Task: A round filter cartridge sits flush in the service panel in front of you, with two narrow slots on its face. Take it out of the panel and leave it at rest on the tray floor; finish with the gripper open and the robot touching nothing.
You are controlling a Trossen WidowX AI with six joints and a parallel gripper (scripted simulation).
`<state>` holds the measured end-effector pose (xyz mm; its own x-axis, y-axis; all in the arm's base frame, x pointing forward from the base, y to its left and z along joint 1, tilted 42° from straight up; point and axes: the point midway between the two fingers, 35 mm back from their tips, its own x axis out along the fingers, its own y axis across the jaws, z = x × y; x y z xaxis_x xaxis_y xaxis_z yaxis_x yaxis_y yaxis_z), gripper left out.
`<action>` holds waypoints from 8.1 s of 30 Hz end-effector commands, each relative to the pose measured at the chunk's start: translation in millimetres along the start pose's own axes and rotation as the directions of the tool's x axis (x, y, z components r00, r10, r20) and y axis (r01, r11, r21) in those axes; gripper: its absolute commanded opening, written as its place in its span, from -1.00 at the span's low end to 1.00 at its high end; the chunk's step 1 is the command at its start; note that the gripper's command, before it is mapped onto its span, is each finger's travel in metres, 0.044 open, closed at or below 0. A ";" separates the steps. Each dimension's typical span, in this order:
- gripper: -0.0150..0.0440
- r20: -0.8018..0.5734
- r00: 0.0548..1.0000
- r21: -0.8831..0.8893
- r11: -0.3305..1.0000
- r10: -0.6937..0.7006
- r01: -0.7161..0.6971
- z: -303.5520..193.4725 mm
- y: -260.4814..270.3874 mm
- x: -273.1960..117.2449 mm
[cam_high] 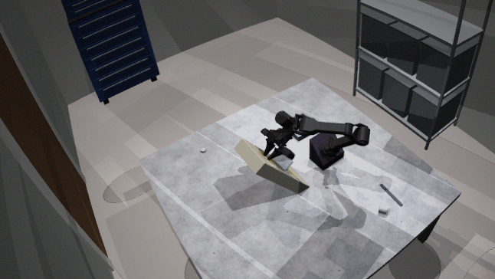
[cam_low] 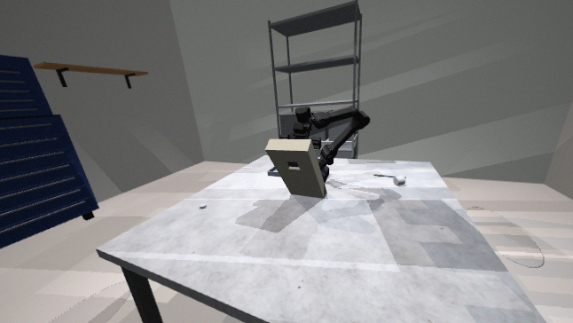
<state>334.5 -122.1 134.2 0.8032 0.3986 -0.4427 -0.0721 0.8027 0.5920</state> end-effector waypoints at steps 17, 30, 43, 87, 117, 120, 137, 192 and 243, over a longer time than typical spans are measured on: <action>-0.12 0.003 1.000 0.005 1.000 0.000 0.000 0.2 -0.5 3.1; -0.49 0.002 1.000 0.028 1.000 -0.001 0.001 0.1 -0.4 4.1; -0.49 -0.002 1.000 0.457 0.890 -0.004 0.004 -0.2 0.1 8.6; -0.49 -0.002 1.000 0.964 -0.266 -0.004 0.001 -0.2 0.1 9.7; -0.49 -0.006 1.000 0.981 -0.196 -0.006 0.005 -11.7 0.5 -67.3; -0.49 -0.006 1.000 0.981 -0.196 -0.006 0.005 -21.6 1.5 -66.1; -0.49 -0.007 1.000 0.980 -0.197 -0.006 0.006 -77.0 8.2 -59.2; 0.54 -0.178 0.984 0.863 0.481 -0.005 0.158 4.9 -7.2 -89.9; 0.54 -0.425 0.904 0.113 0.994 0.041 0.008 -73.2 4.0 -48.0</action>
<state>249.7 -110.2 113.3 0.4737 0.5798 -0.6629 -0.0002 0.7528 0.6583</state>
